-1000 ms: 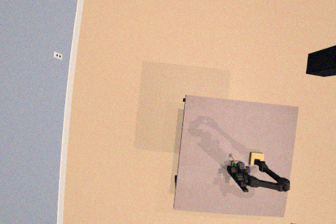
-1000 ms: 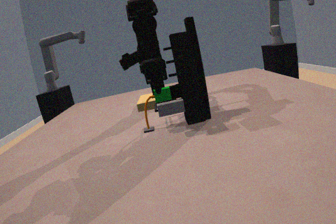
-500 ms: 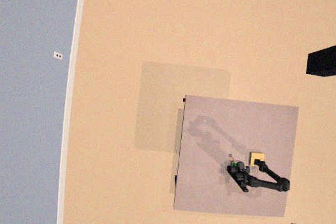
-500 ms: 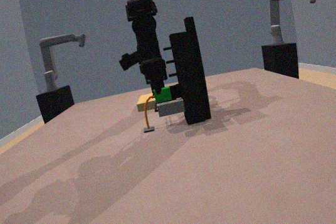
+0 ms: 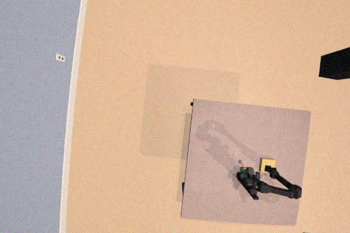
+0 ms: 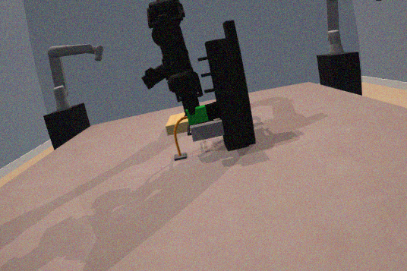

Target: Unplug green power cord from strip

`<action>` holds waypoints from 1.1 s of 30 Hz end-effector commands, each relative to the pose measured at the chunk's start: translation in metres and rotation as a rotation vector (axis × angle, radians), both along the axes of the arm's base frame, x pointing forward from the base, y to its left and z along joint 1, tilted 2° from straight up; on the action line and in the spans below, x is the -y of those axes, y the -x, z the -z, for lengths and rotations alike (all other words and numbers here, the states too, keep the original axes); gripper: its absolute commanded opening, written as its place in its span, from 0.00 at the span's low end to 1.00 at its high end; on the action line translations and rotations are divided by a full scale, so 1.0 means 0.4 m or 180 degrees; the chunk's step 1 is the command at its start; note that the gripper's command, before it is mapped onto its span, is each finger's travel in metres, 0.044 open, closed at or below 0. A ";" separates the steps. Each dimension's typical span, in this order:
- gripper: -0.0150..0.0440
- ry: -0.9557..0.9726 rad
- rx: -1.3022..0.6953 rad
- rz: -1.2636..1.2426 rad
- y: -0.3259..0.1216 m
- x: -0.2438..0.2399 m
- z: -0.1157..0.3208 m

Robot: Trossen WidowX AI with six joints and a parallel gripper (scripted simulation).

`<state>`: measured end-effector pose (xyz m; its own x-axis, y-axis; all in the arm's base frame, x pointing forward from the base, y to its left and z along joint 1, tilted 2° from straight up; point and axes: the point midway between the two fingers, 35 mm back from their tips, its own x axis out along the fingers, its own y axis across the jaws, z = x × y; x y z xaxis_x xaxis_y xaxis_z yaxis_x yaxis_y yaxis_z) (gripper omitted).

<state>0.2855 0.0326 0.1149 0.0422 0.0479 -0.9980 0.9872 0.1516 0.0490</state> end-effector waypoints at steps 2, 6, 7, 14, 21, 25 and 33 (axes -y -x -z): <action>0.25 0.0218 0.0031 0.0105 -0.010 0.080 -0.006; 0.25 0.0220 0.0031 0.0105 -0.011 0.096 -0.006; 0.25 0.0221 0.0031 0.0106 -0.011 0.100 -0.007; 0.25 0.0226 0.0031 0.0107 -0.009 0.128 -0.009; 0.48 0.0226 0.0030 0.0110 -0.001 0.099 -0.002; 0.65 0.0226 0.0030 0.0110 -0.001 0.099 -0.002; 1.00 0.0232 0.0031 0.0110 -0.010 0.146 -0.014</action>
